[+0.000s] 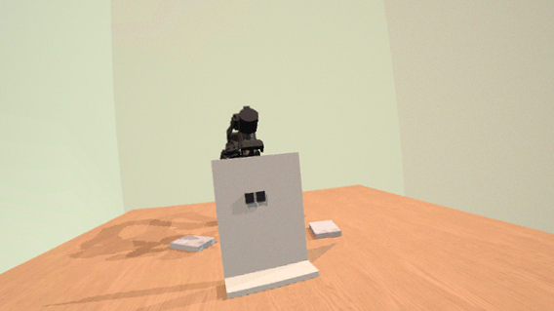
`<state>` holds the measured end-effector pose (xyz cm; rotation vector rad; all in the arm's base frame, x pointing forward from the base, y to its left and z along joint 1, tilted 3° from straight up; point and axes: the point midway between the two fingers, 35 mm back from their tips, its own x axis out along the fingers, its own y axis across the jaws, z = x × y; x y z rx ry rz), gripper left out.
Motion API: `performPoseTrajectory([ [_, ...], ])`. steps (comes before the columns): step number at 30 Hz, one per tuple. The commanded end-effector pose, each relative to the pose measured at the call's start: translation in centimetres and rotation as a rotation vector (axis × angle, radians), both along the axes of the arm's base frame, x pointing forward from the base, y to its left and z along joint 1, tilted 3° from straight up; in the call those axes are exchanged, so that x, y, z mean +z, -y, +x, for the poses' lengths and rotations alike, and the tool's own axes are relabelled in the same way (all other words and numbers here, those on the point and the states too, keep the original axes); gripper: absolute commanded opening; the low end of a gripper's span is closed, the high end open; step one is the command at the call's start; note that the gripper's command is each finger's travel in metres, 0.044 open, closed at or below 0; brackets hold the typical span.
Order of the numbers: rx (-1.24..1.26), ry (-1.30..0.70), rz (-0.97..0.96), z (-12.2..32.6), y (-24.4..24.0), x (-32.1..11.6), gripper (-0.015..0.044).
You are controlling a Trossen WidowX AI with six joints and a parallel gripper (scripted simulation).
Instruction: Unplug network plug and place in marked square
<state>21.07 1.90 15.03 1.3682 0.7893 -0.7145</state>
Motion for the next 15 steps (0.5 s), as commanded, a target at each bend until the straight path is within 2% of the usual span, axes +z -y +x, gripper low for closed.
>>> performPoseTrajectory([
  [1, -0.007, 0.003, 0.0, 0.1, 0.0, 1.2, 0.0156],
  [15, -0.012, 0.003, 0.0, 0.1, -0.1, 5.1, 0.0156],
])
